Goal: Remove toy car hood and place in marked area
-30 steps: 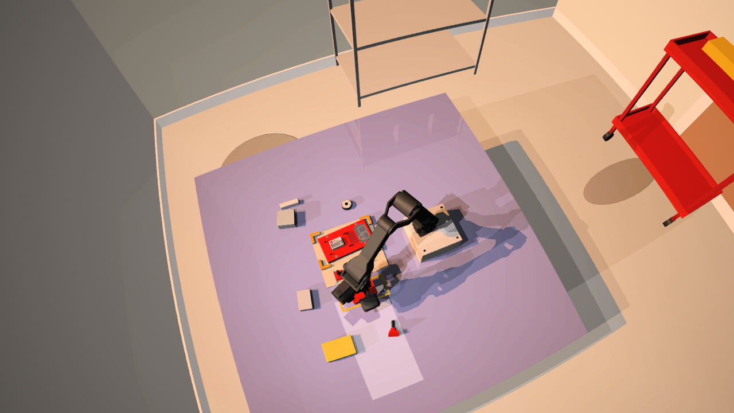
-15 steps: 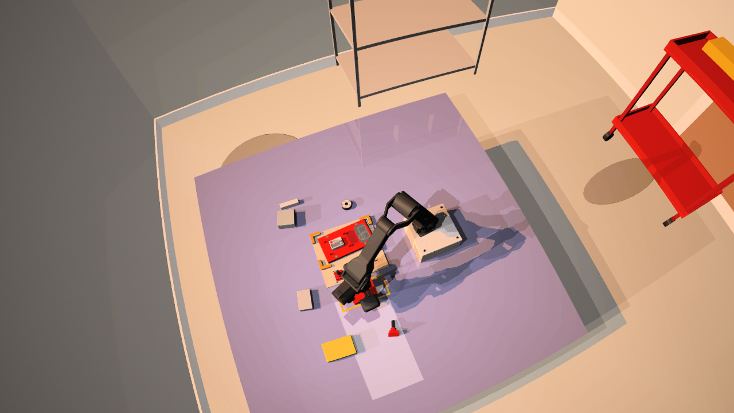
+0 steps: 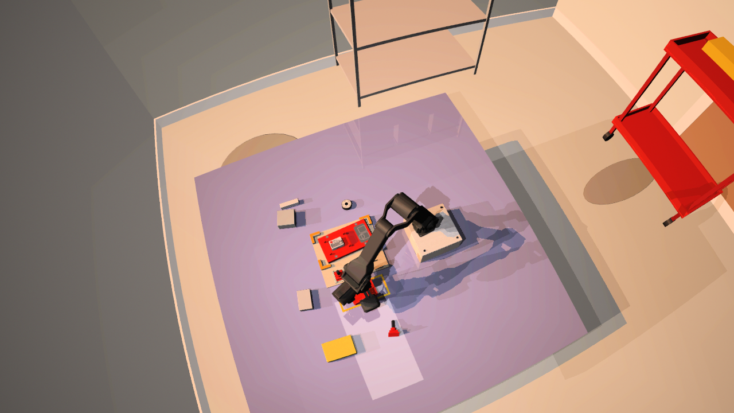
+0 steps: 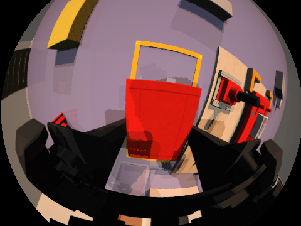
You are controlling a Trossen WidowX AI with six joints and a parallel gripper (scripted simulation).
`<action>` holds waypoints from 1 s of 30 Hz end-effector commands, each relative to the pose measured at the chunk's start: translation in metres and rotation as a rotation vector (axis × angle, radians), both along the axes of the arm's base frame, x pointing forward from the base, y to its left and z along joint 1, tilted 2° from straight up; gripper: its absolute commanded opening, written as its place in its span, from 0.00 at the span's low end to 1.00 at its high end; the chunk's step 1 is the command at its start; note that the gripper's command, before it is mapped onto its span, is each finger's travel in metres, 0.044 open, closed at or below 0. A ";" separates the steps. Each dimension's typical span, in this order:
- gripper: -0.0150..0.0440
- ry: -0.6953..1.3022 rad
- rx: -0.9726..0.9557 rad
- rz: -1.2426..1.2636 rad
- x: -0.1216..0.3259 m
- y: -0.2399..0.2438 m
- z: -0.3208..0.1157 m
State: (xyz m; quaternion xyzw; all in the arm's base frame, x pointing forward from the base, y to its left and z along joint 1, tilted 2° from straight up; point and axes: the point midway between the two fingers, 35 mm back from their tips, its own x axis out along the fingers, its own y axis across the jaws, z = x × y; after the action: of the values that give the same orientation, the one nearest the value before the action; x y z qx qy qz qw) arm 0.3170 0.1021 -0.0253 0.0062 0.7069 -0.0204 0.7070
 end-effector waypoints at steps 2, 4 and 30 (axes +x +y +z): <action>0.25 -0.001 0.004 -0.002 0.000 0.000 -0.003; 0.25 -0.001 0.004 -0.002 0.000 0.000 -0.004; 0.97 0.000 0.000 0.000 0.000 0.000 -0.007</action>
State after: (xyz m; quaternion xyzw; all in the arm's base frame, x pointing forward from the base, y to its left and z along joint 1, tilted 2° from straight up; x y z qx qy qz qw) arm 0.3167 0.1019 -0.0325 0.0062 0.7072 -0.0205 0.7066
